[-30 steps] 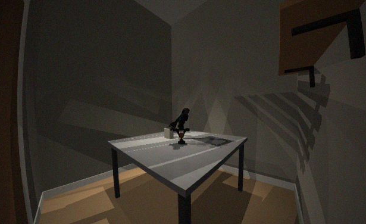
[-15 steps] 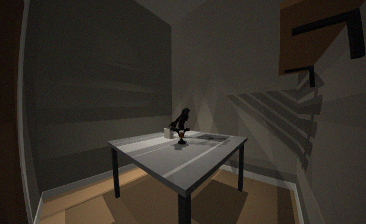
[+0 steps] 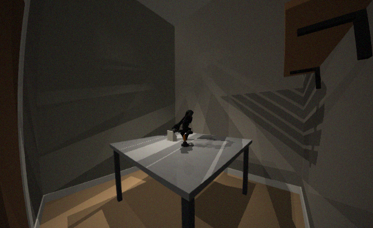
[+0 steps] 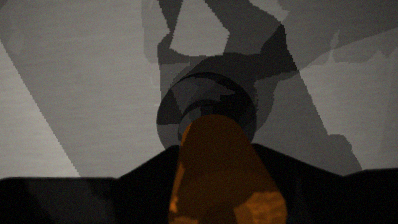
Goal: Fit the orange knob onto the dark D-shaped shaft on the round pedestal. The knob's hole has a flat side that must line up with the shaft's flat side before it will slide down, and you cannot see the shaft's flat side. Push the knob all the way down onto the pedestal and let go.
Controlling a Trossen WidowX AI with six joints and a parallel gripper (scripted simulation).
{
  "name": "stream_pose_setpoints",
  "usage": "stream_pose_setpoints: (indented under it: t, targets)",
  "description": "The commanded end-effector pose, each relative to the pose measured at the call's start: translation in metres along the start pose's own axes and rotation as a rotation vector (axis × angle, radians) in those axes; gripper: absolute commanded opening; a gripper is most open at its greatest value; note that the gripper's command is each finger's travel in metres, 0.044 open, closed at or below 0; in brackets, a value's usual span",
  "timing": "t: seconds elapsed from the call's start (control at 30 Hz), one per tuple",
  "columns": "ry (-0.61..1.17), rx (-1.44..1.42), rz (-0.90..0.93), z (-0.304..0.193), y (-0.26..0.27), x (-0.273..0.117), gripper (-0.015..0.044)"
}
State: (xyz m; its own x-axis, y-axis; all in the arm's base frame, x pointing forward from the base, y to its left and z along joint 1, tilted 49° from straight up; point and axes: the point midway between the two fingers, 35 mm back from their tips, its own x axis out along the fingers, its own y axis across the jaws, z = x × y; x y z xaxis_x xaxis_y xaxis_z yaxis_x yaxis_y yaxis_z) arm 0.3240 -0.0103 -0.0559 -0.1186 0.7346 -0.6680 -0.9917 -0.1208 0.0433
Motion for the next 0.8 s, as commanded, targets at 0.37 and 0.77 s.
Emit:
stream_pose_setpoints:
  t: [0.37, 0.77]
  targets:
    - [-0.003, 1.233, -0.006, -0.0033, 0.0003, 0.0016, 0.0]
    - [-0.004, 1.755, -0.006, -0.0058, 0.006, -0.0032, 0.0]
